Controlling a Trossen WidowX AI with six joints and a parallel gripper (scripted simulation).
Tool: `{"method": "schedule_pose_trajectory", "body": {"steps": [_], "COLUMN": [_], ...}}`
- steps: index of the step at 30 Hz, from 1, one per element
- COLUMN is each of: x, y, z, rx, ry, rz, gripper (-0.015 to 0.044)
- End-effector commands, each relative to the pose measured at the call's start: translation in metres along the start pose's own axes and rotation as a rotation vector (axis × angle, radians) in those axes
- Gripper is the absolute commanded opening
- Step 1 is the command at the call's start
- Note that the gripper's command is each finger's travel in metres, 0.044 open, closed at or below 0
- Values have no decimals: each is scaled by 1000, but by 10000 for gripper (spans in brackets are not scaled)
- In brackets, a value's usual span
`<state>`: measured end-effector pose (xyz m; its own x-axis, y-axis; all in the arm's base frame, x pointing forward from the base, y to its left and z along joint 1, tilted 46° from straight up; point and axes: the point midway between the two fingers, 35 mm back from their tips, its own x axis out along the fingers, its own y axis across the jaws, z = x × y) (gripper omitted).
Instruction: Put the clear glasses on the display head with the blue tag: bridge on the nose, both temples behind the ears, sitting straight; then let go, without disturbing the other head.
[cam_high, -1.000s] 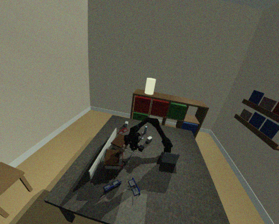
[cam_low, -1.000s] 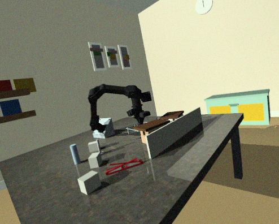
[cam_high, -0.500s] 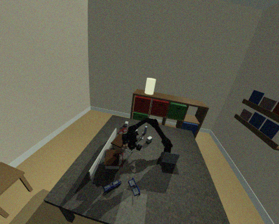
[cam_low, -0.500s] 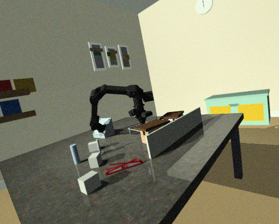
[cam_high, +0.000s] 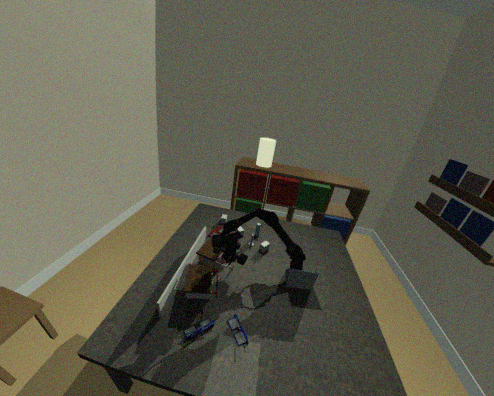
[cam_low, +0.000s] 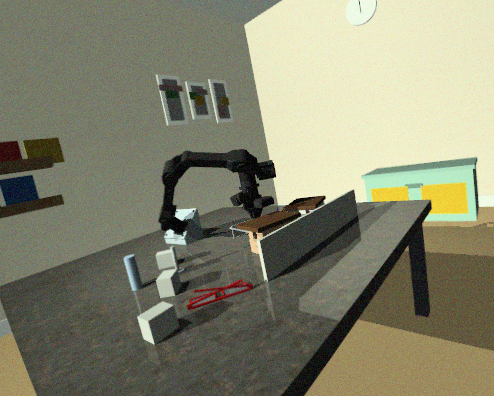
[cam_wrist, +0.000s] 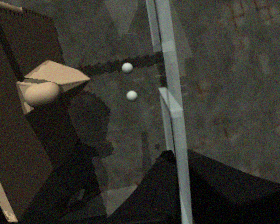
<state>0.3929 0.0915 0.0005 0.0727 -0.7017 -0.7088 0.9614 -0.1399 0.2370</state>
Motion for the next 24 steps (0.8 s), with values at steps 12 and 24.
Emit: {"method": "schedule_pose_trajectory", "body": {"steps": [12, 24], "x": [-1, 0], "y": [22, 35], "z": [0, 0], "rx": [-5, -4], "ry": [0, 0], "rz": [7, 7], "gripper": [0, 0]}}
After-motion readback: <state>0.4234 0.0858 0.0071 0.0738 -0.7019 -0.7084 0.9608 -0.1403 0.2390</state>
